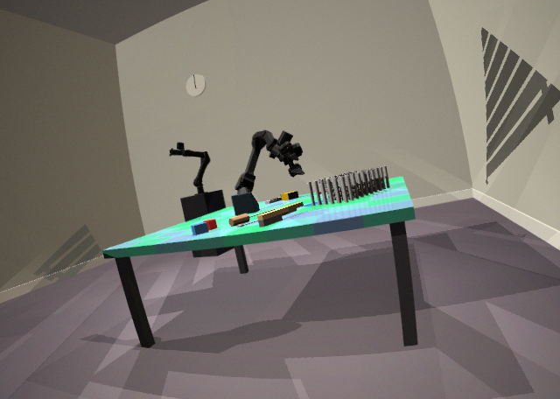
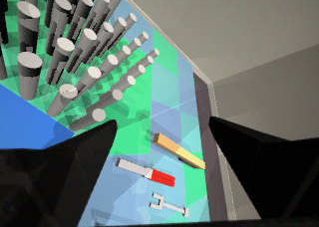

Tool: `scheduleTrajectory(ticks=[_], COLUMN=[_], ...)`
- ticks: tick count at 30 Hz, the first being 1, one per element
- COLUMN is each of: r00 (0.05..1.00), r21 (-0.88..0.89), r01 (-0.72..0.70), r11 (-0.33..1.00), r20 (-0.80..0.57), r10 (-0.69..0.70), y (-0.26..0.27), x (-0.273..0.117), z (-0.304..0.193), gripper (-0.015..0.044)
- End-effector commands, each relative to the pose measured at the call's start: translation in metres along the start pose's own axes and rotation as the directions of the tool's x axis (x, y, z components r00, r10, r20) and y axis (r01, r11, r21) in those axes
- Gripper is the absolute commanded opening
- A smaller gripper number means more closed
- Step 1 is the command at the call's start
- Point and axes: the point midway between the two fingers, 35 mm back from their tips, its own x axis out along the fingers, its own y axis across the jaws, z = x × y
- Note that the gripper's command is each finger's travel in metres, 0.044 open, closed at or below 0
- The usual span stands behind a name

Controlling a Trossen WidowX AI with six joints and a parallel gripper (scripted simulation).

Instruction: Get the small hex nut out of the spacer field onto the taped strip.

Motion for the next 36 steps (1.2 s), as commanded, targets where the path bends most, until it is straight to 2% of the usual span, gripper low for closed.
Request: scheduleTrajectory(ticks=[1, 7, 14, 21, 28, 36], r00=[0.989, 0.96, 0.918, 0.874, 0.832, 0.827], r21=[-0.118, -0.238, -0.35, -0.456, -0.571, -0.587], r01=[-0.06, -0.182, -0.345, -0.482, -0.539, -0.54], r11=[0.991, 0.954, 0.871, 0.748, 0.619, 0.604], r20=[-0.139, -0.252, -0.317, -0.315, -0.249, -0.237], r10=[0.044, 0.121, 0.236, 0.371, 0.496, 0.51], y=[-0.044, -0.081, -0.107, -0.116, -0.109, -0.107], x=[0.017, 0.026, 0.029, 0.026, 0.017, 0.016], z=[-0.055, -0.119, -0.191, -0.261, -0.326, -0.333], gripper=[0.044, 0.044, 0.044, 0.044, 0.044, 0.044])
